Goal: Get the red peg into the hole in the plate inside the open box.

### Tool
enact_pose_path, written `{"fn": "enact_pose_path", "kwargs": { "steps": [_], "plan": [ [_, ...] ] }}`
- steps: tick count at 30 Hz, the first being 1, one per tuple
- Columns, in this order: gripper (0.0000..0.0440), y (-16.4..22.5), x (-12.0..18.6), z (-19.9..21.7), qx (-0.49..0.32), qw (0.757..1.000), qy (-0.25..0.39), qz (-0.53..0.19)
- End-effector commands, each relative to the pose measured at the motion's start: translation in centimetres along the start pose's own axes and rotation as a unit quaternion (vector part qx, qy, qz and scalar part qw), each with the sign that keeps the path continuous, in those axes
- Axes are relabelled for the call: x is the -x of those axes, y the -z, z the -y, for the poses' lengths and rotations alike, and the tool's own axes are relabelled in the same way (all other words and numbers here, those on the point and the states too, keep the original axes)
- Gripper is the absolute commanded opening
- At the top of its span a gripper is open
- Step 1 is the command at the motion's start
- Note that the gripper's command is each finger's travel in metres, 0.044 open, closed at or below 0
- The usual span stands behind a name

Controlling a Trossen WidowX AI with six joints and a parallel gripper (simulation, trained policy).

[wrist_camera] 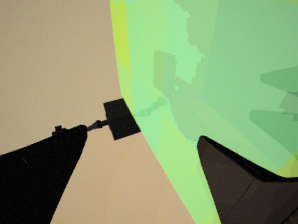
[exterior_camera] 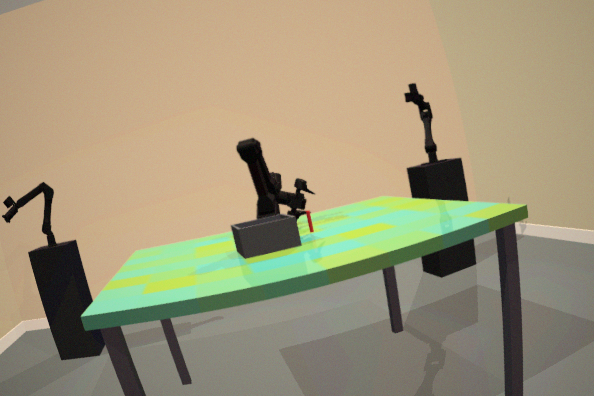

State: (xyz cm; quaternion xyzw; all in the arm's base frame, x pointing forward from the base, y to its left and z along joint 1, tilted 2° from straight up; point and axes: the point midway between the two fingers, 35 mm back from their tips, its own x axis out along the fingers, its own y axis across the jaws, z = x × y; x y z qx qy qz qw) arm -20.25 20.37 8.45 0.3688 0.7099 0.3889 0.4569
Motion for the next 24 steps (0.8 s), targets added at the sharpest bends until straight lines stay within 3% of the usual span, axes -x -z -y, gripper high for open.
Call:
{"fn": "enact_pose_path", "kwargs": {
  "steps": [1, 11, 24],
  "plan": [
    [0.0426, -0.1, -0.1, -0.1, 0.01, 1.0, 0.002, 0.003],
    [0.044, -5.9, -2.2, -2.0, 0.097, 0.987, 0.054, 0.118],
    [0.044, -15.7, -1.2, -5.5, 0.159, 0.938, 0.178, 0.251]
  ]
}}
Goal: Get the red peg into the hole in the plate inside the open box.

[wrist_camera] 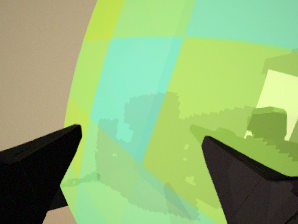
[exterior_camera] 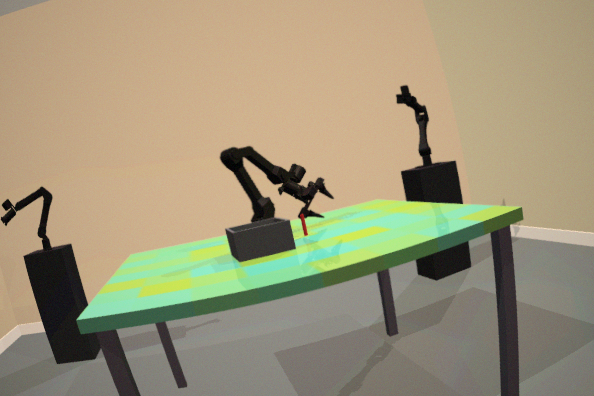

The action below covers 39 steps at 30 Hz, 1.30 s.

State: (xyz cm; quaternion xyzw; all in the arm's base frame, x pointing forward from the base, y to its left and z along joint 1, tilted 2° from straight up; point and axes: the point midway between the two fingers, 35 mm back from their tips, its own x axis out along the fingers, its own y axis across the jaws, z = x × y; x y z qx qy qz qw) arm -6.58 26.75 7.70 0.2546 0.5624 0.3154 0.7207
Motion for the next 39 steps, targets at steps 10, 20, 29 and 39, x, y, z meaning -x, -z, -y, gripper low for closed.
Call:
{"fn": "enact_pose_path", "kwargs": {
  "steps": [10, 20, 29, 39],
  "plan": [
    [0.044, -9.0, 0.9, -0.5, 0.016, 0.992, 0.113, 0.057],
    [0.044, -15.1, 3.6, 0.8, -0.032, 0.975, 0.203, 0.079],
    [0.044, -19.1, 6.4, 2.6, -0.116, 0.95, 0.273, 0.092],
    [0.044, -21.5, 8.4, 5.3, -0.229, 0.907, 0.338, 0.098]
  ]
}}
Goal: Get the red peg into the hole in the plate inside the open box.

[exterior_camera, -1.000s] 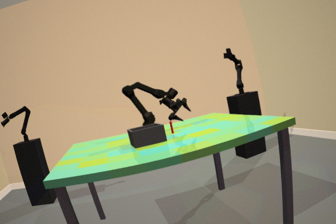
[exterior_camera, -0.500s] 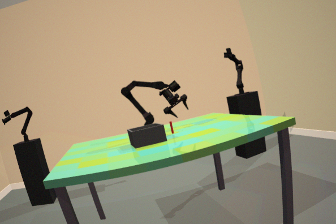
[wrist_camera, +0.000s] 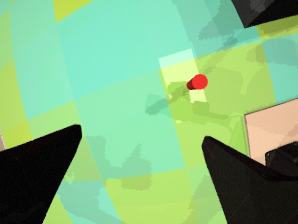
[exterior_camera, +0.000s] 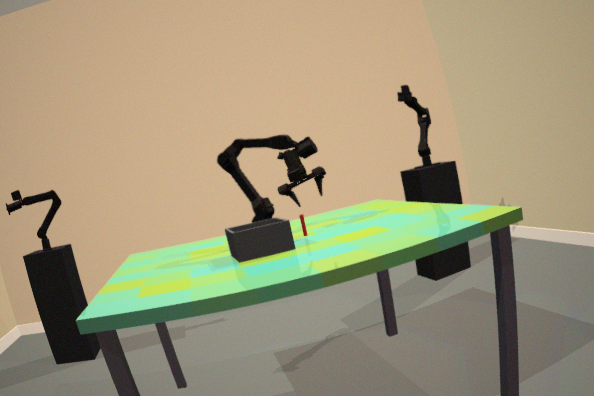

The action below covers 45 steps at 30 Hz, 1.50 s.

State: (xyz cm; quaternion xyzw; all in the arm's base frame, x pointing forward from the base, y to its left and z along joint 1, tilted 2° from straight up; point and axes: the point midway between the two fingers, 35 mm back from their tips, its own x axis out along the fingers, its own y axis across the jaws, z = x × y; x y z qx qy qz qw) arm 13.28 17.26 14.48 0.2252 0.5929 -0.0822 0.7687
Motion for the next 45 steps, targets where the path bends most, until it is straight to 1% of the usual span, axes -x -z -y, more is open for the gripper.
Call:
{"fn": "enact_pose_path", "kwargs": {
  "steps": [1, 8, 14, 25, 28, 30, 35, 41, 45],
  "plan": [
    [0.044, -1.0, -0.3, 0.5, -0.039, 0.999, 0.026, -0.007],
    [0.0439, -2.3, -1.9, 1.9, -0.099, 0.992, 0.075, -0.017],
    [0.0438, -3.0, -3.4, 2.8, -0.128, 0.986, 0.104, -0.022],
    [0.0432, -3.2, -7.7, 4.3, -0.134, 0.982, 0.129, -0.014],
    [0.0421, -3.2, -8.7, 4.7, -0.129, 0.982, 0.134, -0.011],
    [0.0384, -3.1, -9.3, 5.0, -0.126, 0.982, 0.14, -0.011],
    [0.0253, -3.0, -10.6, 5.6, -0.124, 0.98, 0.156, -0.014],
    [0.0096, -3.1, -11.1, 6.1, -0.129, 0.975, 0.178, -0.017],
    [0.0013, -3.2, -11.2, 6.5, -0.127, 0.972, 0.195, -0.018]
  ]
}}
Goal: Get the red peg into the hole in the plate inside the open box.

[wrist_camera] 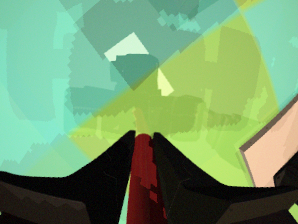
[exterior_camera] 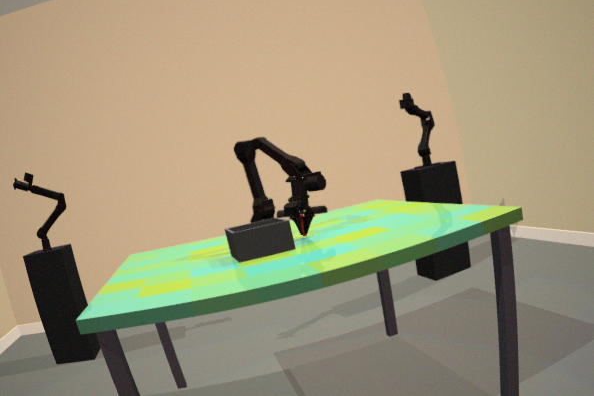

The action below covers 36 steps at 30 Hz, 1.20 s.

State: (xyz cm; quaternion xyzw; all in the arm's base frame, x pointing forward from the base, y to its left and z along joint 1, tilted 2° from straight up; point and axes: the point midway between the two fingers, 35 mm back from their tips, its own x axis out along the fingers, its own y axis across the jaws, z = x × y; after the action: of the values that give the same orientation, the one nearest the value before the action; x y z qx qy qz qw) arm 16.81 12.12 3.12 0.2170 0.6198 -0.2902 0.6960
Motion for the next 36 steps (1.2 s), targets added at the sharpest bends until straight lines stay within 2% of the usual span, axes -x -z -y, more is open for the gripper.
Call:
{"fn": "enact_pose_path", "kwargs": {
  "steps": [1, 12, 21, 36],
  "plan": [
    [0.0009, -0.5, 0.0, 0.4, 0.005, 1.0, 0.019, 0.009],
    [0.0, -3.6, 4.7, 0.4, 0.006, 0.998, 0.001, 0.064],
    [0.0, -6.6, 8.9, 0.5, -0.028, 0.994, -0.019, 0.102],
    [0.0, -13.4, 11.0, 1.4, -0.124, 0.981, -0.024, 0.151]
  ]
}}
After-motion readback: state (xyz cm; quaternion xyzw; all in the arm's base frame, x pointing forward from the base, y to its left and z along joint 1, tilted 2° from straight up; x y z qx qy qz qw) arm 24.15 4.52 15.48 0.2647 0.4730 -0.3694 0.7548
